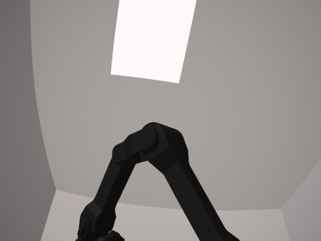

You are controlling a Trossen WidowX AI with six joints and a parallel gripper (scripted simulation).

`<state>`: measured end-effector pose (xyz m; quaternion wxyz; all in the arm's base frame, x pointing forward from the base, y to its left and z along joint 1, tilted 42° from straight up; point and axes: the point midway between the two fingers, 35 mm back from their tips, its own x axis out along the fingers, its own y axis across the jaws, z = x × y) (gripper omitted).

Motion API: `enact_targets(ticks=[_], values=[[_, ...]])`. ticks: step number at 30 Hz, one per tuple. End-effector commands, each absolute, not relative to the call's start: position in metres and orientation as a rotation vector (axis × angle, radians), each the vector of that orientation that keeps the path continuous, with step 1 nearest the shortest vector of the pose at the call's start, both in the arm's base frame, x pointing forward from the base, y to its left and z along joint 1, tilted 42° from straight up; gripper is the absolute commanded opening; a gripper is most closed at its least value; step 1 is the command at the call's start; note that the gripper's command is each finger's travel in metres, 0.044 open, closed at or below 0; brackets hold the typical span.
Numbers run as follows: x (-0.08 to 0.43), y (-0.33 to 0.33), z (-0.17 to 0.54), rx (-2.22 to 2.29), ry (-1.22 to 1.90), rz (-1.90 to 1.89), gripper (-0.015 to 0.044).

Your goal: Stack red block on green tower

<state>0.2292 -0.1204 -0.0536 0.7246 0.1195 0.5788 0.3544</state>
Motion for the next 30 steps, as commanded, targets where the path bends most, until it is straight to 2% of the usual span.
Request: enact_targets(ticks=[1, 3, 20, 30], values=[[0.229, -0.1198, -0.0543, 0.272, 1.277, 0.782, 0.0], [0.2286, -0.1225, -0.0514, 0.272, 1.277, 0.782, 0.0], [0.229, -0.1208, -0.0535, 0.265, 1.277, 0.781, 0.044], [0.229, -0.1208, -0.0535, 0.265, 1.277, 0.781, 0.044]])
